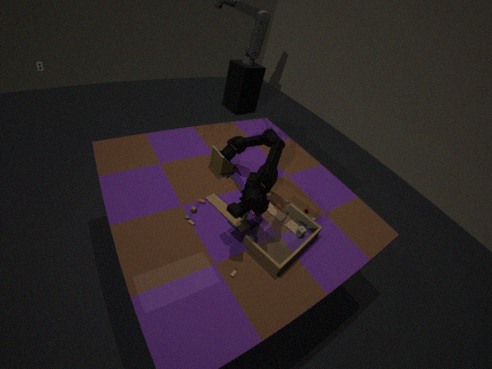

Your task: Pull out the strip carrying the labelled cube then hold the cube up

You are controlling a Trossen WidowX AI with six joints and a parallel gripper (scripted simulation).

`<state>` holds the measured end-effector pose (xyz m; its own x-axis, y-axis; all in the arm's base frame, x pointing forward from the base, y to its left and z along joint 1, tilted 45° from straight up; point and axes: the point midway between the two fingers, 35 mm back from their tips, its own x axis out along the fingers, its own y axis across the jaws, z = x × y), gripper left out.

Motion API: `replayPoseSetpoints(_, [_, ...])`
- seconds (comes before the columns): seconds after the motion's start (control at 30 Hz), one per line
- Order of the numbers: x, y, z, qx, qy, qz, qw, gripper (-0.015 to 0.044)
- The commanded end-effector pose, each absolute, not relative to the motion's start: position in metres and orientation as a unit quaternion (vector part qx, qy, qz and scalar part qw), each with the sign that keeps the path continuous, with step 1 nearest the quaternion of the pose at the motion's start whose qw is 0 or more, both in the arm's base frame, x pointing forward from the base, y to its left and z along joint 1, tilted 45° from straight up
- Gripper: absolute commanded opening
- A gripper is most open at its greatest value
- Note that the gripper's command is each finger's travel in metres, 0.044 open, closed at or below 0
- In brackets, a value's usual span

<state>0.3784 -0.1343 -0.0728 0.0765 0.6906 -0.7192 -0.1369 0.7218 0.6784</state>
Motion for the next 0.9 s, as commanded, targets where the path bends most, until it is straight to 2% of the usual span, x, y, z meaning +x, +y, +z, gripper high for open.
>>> replayPoseSetpoints(0.0, [0.366,-0.136,-0.064,0.224,0.611,0.296,0.699,0.0])
replayPoseSetpoints(0.87, [0.295,-0.118,-0.046,0.226,0.613,0.296,0.697,0.0])
